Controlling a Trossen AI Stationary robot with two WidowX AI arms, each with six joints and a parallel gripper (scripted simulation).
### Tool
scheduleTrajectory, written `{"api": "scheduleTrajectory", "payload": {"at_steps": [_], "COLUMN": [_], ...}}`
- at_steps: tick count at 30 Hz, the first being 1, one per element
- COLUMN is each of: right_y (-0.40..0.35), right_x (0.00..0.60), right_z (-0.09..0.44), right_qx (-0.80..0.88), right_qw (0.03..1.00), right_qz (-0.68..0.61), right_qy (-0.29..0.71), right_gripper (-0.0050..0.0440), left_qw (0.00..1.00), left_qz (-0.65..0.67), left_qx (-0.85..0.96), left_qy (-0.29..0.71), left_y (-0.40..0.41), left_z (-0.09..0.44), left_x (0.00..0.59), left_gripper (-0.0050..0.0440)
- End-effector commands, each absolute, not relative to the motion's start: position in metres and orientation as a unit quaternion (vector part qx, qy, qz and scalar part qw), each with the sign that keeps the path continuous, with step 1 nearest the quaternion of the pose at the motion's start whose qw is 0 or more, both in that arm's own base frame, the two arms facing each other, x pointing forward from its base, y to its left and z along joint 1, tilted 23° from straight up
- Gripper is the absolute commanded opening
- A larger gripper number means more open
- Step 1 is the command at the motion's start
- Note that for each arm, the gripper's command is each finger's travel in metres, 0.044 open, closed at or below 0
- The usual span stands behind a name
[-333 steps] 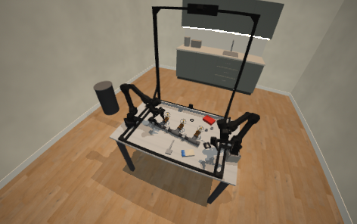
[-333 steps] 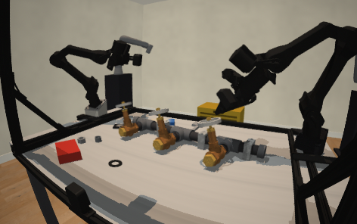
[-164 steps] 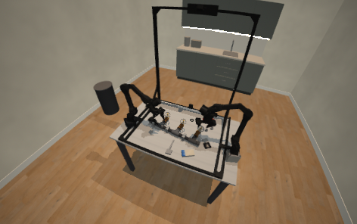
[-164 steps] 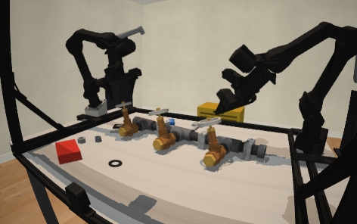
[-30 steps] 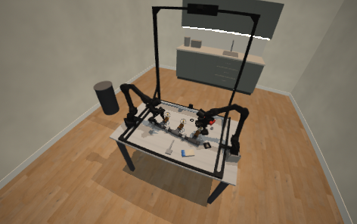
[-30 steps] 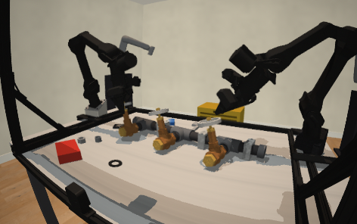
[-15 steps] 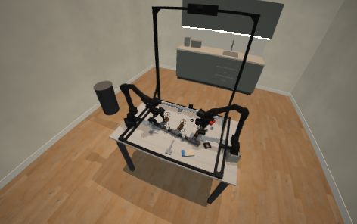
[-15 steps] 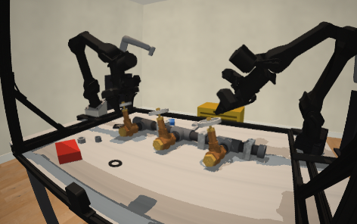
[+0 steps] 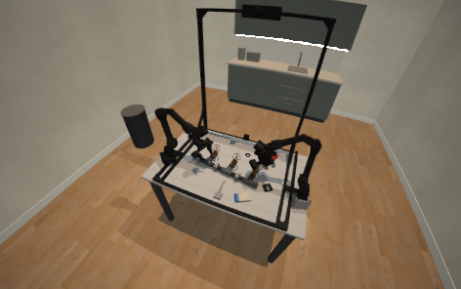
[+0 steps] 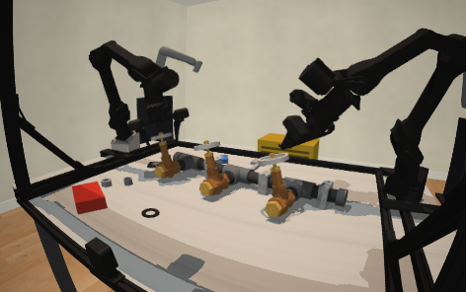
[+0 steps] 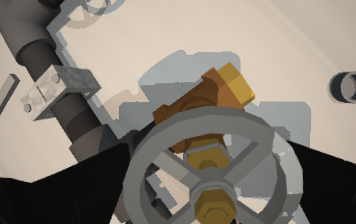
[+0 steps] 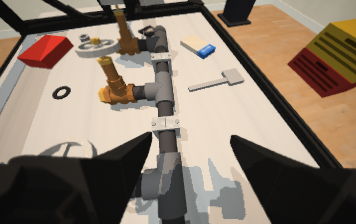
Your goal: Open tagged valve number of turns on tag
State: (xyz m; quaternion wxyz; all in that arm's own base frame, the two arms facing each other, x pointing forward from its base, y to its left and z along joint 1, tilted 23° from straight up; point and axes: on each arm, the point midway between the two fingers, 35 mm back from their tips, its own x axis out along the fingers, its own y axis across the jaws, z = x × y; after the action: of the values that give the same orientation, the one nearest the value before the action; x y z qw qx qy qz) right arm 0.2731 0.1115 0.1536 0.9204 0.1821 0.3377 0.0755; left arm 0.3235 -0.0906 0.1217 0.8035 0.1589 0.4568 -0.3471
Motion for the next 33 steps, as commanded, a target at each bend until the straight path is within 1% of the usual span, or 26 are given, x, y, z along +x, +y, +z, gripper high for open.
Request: {"api": "scheduleTrajectory", "payload": {"at_steps": [1, 4, 9, 16, 18, 22, 24, 26, 29, 30, 33], "right_y": [0.1115, 0.1115, 0.1115, 0.1115, 0.1115, 0.1115, 0.1115, 0.1115, 0.1115, 0.1115, 0.1115], "right_x": [0.2731, 0.2731, 0.2731, 0.2731, 0.2731, 0.2731, 0.2731, 0.2731, 0.2731, 0.2731, 0.2731], "right_z": [0.1536, 0.1536, 0.1536, 0.1536, 0.1536, 0.1536, 0.1536, 0.1535, 0.1535, 0.1535, 0.1535], "right_qx": [0.182, 0.182, 0.182, 0.182, 0.182, 0.182, 0.182, 0.182, 0.182, 0.182, 0.182], "right_qw": [0.92, 0.92, 0.92, 0.92, 0.92, 0.92, 0.92, 0.92, 0.92, 0.92, 0.92], "right_qz": [0.075, 0.075, 0.075, 0.075, 0.075, 0.075, 0.075, 0.075, 0.075, 0.075, 0.075], "right_qy": [0.338, 0.338, 0.338, 0.338, 0.338, 0.338, 0.338, 0.338, 0.338, 0.338, 0.338], "right_gripper": [0.04, 0.04, 0.04, 0.04, 0.04, 0.04, 0.04, 0.04, 0.04, 0.04, 0.04], "left_qw": [0.781, 0.76, 0.759, 0.763, 0.763, 0.763, 0.763, 0.771, 0.8, 0.805, 0.816], "left_qz": [-0.396, -0.427, -0.428, -0.423, -0.423, -0.423, -0.423, -0.412, -0.356, -0.341, -0.294], "left_qx": [0.245, 0.304, 0.307, 0.299, 0.299, 0.299, 0.299, 0.276, 0.173, 0.147, 0.067], "left_qy": [0.416, 0.384, 0.383, 0.388, 0.388, 0.388, 0.388, 0.4, 0.451, 0.462, 0.494], "left_y": [-0.0911, -0.0912, -0.0912, -0.091, -0.091, -0.091, -0.091, -0.0909, -0.0909, -0.0909, -0.0909], "left_z": [0.1219, 0.1219, 0.1219, 0.1211, 0.1211, 0.1211, 0.1211, 0.1213, 0.1213, 0.1213, 0.1213], "left_x": [0.3232, 0.3232, 0.3232, 0.3232, 0.3232, 0.3232, 0.3232, 0.3231, 0.3231, 0.3231, 0.3231], "left_gripper": [0.04, 0.04, 0.04, 0.0232, 0.0232, 0.0136, 0.0136, 0.0088, 0.0016, 0.0, 0.0]}}
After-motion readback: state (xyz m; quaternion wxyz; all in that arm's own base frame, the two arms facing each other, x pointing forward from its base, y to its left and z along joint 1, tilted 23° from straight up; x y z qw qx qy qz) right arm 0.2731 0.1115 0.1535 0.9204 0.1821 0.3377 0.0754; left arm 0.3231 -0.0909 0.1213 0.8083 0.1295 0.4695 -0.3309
